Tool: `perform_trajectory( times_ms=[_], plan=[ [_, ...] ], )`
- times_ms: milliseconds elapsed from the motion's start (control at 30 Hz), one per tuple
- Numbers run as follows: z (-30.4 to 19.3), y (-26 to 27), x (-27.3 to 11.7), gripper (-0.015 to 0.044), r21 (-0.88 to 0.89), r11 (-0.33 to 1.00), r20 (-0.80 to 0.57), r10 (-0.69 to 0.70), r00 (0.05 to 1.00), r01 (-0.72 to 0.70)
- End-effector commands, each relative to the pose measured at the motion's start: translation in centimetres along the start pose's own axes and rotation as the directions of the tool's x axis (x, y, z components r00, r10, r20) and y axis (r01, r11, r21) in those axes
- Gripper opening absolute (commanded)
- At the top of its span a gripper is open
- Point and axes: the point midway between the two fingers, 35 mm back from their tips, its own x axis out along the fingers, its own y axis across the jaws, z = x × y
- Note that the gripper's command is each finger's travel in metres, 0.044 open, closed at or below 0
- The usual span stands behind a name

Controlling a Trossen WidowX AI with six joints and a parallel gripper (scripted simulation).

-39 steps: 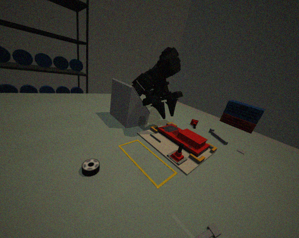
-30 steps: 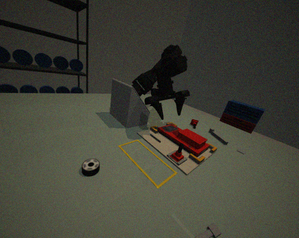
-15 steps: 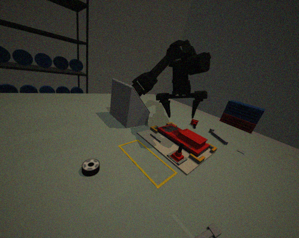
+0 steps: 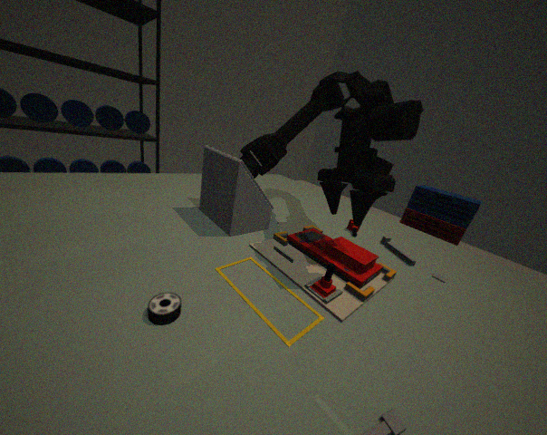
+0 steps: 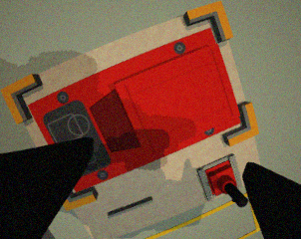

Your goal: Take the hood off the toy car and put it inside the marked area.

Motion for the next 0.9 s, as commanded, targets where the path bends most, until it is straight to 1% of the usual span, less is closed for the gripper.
perform_trajectory(
  times_ms=[0,133,200,867],
  plan=[
    [2.3,-1.6,0.8,0.0440,0.666,0.745,-0.082,0.108,0.991,-0.026],
    [3.3,-2.1,1.1,0.0440,0.838,0.545,-0.104,0.147,0.984,0.007],
    [3.5,-2.2,1.1,0.0440,0.861,0.508,-0.108,0.154,0.982,0.015],
    [3.5,-2.2,1.2,0.0440,0.861,0.508,-0.108,0.154,0.982,0.015]
  ],
)
